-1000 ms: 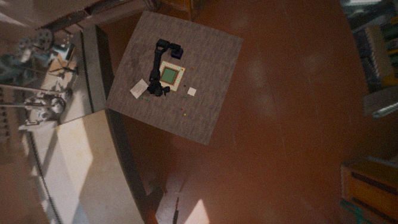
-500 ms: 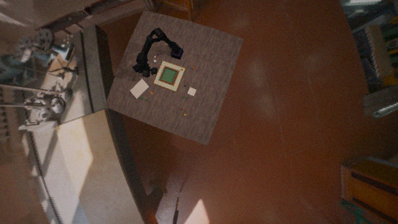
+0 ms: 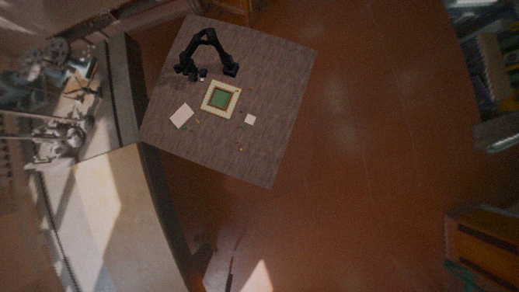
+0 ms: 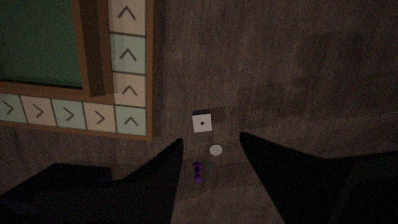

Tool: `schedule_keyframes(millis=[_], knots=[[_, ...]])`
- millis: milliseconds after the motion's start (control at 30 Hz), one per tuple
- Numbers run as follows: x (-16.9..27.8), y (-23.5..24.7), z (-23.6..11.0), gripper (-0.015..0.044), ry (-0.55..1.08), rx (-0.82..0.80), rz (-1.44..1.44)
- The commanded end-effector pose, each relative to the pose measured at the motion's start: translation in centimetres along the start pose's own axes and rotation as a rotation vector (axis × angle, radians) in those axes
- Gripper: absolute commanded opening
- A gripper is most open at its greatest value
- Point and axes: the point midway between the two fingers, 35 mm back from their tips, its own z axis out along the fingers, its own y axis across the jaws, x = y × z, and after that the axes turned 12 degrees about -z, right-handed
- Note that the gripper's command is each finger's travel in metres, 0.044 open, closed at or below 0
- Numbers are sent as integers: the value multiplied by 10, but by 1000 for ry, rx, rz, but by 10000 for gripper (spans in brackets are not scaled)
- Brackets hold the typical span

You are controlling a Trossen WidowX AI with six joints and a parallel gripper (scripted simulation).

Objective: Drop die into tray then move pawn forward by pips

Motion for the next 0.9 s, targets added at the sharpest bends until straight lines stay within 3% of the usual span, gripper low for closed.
schedule_keyframes(millis=[0, 867], knots=[[1, 5, 14, 275, 10, -12, -9], [0, 6, 56, 275, 10, -13, -9]])
